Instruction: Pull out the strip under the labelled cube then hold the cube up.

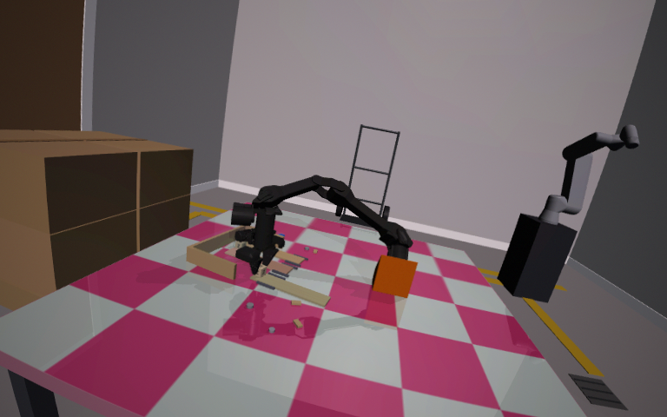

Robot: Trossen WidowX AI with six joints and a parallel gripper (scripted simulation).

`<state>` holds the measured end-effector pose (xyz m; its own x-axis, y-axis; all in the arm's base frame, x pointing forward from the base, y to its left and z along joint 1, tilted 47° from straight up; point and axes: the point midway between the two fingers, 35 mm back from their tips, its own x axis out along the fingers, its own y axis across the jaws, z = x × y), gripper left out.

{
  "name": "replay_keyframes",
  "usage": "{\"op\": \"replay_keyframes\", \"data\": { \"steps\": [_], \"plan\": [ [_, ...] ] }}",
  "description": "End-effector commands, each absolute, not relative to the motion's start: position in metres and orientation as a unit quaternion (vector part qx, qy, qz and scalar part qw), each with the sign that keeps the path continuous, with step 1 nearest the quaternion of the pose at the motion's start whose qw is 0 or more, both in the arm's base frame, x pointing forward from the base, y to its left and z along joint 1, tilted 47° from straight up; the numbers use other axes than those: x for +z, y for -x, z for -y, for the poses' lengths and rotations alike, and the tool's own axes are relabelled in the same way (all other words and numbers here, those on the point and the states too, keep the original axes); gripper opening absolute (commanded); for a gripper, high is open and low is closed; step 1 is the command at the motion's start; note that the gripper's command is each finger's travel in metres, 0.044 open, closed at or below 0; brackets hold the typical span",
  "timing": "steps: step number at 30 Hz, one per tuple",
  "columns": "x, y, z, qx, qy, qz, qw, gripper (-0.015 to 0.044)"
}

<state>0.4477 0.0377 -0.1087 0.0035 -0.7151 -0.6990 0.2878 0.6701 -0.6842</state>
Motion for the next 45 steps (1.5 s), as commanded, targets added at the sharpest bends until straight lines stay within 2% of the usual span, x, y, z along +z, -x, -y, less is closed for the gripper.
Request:
{"op": "replay_keyframes", "data": {
  "steps": [1, 6, 10, 18, 22, 45],
  "plan": [
    [-0.113, -0.445, -0.034, -0.365, 0.183, -0.605, 0.684, 0.025],
    [-0.113, -0.445, -0.034, -0.365, 0.183, -0.605, 0.684, 0.025],
    [-0.111, -0.447, -0.036, -0.365, 0.178, -0.604, 0.686, 0.0145],
    [-0.111, -0.447, -0.036, -0.365, 0.178, -0.604, 0.686, 0.0092],
    [-0.11, -0.445, -0.037, -0.365, 0.178, -0.604, 0.686, 0.0],
    [-0.073, -0.388, -0.057, -0.364, 0.183, -0.606, 0.683, 0.0]
  ]
}}
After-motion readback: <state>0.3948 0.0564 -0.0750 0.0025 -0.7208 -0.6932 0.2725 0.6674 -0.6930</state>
